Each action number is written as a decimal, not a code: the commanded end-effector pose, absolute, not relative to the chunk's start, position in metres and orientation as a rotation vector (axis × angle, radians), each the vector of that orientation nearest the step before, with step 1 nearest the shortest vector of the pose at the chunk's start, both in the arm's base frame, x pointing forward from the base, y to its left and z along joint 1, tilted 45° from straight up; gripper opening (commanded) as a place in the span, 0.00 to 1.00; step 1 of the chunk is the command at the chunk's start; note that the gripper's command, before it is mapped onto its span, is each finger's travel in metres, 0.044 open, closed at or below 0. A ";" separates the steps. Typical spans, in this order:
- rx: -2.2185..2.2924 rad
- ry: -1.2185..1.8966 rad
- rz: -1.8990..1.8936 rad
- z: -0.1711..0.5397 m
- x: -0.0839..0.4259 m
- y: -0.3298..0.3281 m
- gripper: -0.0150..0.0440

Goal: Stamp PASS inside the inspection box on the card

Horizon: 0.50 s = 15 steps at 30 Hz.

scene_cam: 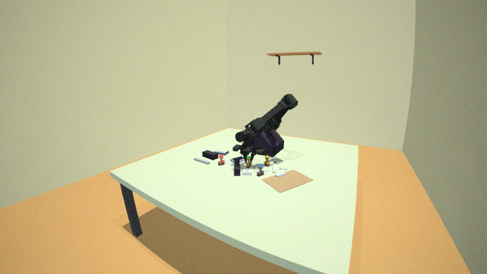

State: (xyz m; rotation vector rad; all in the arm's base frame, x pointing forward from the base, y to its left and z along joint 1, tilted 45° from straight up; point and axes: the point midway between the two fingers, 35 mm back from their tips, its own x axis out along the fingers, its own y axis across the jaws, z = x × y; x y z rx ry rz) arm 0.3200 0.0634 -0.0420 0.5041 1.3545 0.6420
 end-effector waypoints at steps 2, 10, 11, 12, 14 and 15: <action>0.502 1.351 0.646 -0.040 0.320 0.062 0.25; 0.502 1.351 0.645 -0.035 0.320 0.057 0.25; 0.501 1.351 0.645 -0.034 0.320 0.056 0.25; 0.501 1.352 0.645 -0.033 0.320 0.055 0.25; 0.501 1.352 0.645 -0.031 0.320 0.052 0.25; 0.501 1.352 0.645 -0.030 0.320 0.051 0.25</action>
